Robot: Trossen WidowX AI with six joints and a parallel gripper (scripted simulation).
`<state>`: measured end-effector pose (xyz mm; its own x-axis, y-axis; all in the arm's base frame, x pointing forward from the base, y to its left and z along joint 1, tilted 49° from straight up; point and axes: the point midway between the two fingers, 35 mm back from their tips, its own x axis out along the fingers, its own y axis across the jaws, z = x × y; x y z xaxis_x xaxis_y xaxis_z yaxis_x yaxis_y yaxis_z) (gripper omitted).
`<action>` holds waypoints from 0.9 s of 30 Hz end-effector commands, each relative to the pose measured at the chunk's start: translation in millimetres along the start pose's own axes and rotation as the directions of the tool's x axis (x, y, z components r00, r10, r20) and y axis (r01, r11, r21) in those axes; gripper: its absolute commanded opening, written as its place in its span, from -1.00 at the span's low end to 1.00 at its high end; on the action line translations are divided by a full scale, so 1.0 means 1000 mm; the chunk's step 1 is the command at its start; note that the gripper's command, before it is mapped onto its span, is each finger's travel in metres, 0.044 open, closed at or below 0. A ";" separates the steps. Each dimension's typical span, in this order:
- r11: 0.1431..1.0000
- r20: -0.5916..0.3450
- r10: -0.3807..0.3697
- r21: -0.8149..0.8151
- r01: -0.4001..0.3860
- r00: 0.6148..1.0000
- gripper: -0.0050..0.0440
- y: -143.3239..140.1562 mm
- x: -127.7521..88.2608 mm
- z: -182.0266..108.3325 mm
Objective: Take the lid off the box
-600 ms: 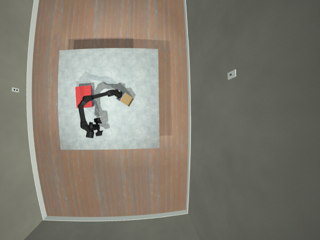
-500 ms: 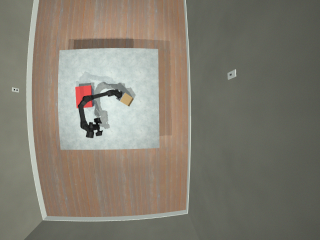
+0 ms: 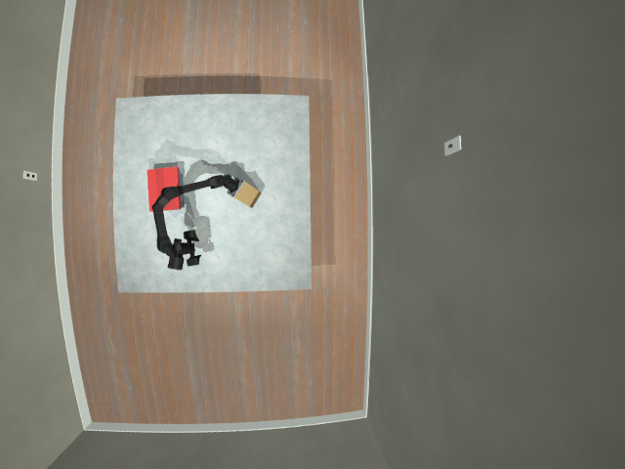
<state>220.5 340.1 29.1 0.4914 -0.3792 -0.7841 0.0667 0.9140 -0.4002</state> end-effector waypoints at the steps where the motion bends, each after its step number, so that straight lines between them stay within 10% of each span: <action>1: 1.000 0.000 0.000 0.000 0.000 1.000 0.64 0.001 -0.007 -0.001; 6: 1.000 0.000 0.000 0.000 0.000 1.000 0.16 0.005 -0.041 -0.006; 10: 1.000 0.019 0.007 0.021 -0.008 1.000 0.16 -0.001 -0.046 -0.001; 27: 0.842 0.438 0.072 0.454 -0.290 0.896 0.16 -0.168 -0.110 0.054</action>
<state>205.2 263.4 188.4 0.7697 -0.2461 -0.5891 0.3032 0.9529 -0.0018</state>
